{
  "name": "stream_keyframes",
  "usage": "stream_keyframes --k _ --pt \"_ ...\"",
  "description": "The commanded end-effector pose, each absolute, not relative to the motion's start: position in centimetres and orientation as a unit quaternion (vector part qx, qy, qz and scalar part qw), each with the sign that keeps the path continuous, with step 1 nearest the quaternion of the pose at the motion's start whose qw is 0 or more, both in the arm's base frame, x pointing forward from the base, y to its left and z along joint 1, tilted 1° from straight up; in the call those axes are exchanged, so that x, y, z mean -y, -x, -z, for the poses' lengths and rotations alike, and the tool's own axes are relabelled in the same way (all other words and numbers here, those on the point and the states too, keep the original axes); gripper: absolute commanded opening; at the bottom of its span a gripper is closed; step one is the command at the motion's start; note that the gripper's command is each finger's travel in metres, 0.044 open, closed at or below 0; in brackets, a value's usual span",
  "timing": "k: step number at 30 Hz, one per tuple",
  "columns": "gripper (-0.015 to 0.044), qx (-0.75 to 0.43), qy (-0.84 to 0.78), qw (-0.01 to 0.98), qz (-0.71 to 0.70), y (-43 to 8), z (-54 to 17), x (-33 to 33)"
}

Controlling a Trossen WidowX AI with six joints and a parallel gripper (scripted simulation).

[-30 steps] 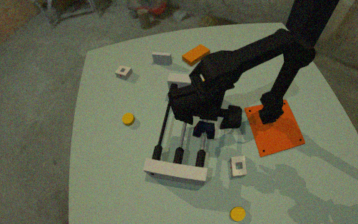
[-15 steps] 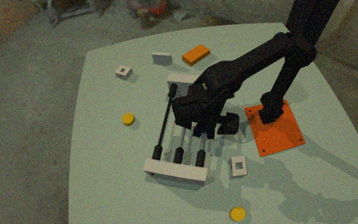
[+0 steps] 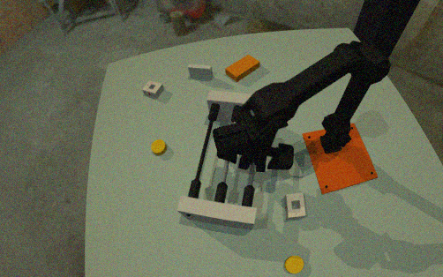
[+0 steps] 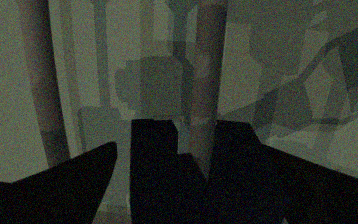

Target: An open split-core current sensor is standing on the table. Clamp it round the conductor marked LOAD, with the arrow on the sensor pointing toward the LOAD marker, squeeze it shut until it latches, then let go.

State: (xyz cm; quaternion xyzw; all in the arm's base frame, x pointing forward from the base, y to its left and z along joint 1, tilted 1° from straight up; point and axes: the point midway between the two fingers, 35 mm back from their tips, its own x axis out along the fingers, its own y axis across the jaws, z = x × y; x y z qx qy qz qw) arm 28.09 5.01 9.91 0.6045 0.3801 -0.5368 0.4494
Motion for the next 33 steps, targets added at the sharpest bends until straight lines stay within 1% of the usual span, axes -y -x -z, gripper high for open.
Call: stream_keyframes --k 1,2,33 --pt "0.044 -0.38 -0.6 0.449 0.541 -27.96 -9.36 -4.89" --pt "0.044 -0.38 -0.6 0.449 0.541 -27.96 -9.36 -4.89" --pt "0.0233 -0.38 -0.604 0.449 0.537 -28.09 -9.77 -5.0"
